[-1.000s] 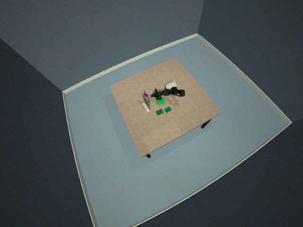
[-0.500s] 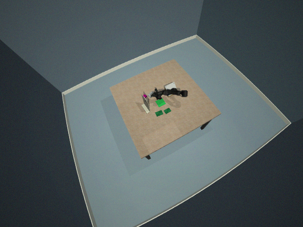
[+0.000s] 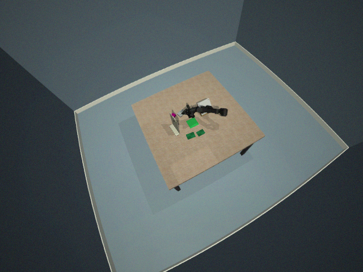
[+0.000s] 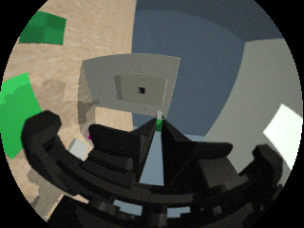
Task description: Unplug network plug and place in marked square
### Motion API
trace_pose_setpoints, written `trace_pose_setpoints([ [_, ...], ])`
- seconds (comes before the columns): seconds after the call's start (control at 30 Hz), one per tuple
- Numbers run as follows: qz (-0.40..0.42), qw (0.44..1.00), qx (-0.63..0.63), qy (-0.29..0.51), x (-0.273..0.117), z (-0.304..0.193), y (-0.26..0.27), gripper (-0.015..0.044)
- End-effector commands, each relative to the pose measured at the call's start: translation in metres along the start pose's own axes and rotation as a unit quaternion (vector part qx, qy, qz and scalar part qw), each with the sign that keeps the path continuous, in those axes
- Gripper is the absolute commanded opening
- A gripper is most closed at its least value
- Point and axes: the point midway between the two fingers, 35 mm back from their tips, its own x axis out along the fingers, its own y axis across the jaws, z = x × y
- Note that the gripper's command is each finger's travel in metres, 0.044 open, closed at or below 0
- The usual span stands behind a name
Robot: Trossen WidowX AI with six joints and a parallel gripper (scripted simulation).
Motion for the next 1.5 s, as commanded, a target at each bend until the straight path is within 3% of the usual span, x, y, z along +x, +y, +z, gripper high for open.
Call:
trace_pose_setpoints([
  [0.0,0.024,1.0,-0.008,0.001,0.0,0.001,0.005,0.0],
  [0.7,0.217,0.975,-0.026,0.029,-0.021,-0.008,0.072,0.0],
  [1.47,0.407,0.913,-0.009,0.017,-0.077,0.004,0.131,0.0],
])
